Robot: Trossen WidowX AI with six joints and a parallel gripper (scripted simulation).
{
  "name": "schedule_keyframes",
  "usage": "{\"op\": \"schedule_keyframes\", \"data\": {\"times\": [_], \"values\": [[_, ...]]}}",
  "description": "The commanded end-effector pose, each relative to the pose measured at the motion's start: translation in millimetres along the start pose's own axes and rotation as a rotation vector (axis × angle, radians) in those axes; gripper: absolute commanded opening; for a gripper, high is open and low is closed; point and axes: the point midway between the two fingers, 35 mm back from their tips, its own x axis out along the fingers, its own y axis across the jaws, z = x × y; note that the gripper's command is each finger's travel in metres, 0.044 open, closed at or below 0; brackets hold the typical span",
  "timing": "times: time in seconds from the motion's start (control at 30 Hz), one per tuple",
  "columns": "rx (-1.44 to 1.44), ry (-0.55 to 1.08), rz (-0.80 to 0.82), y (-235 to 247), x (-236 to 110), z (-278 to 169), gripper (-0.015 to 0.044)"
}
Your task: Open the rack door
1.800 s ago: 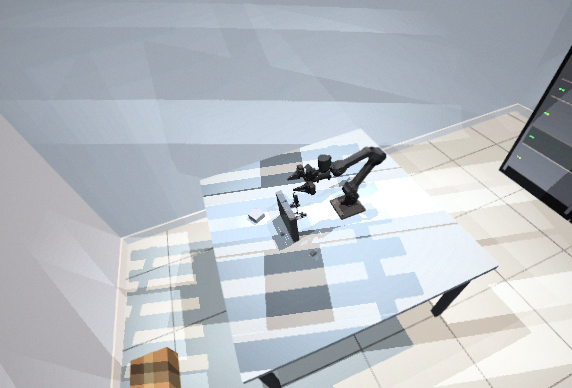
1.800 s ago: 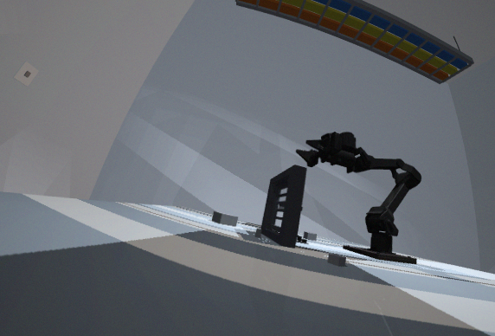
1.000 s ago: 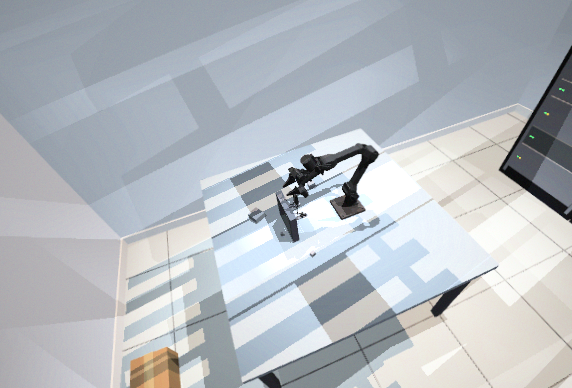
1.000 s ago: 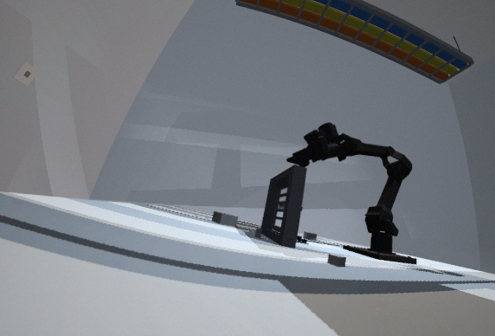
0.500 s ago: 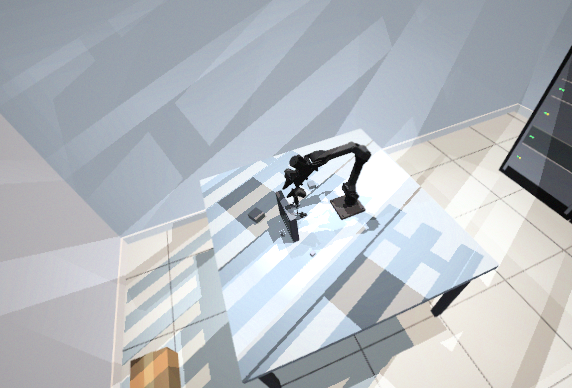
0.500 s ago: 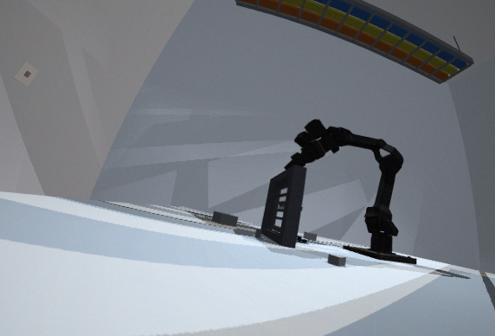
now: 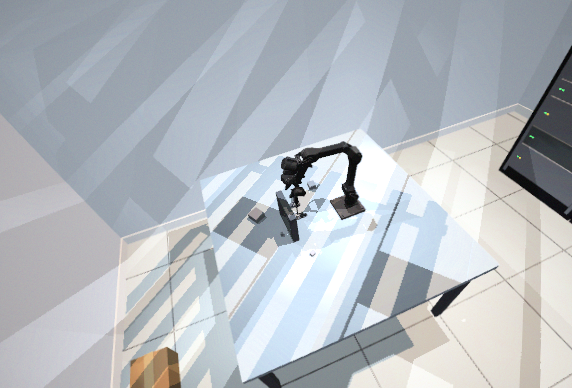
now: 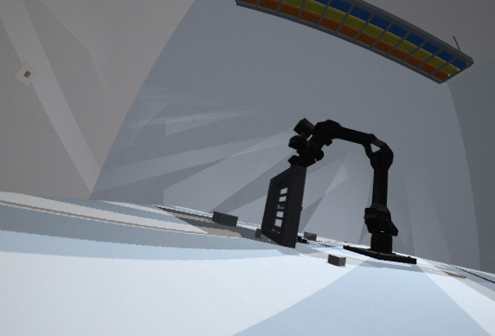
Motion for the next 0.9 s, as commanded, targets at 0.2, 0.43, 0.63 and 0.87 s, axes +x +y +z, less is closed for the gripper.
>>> {"op": "schedule_keyframes", "data": {"times": [0.2, 0.43, 0.63, 0.87], "values": [[-0.006, 0.183, 0.023, -5.6, -3.8, -10.7, 0.0288], [-0.007, 0.326, 0.044, -8.7, -8.1, -21.6, 0.0288], [-0.007, 0.397, 0.057, -10.0, -11.1, -27.2, 0.0288], [-0.008, 0.414, 0.055, -9.7, -1.5, -30.7, 0.0288]]}}
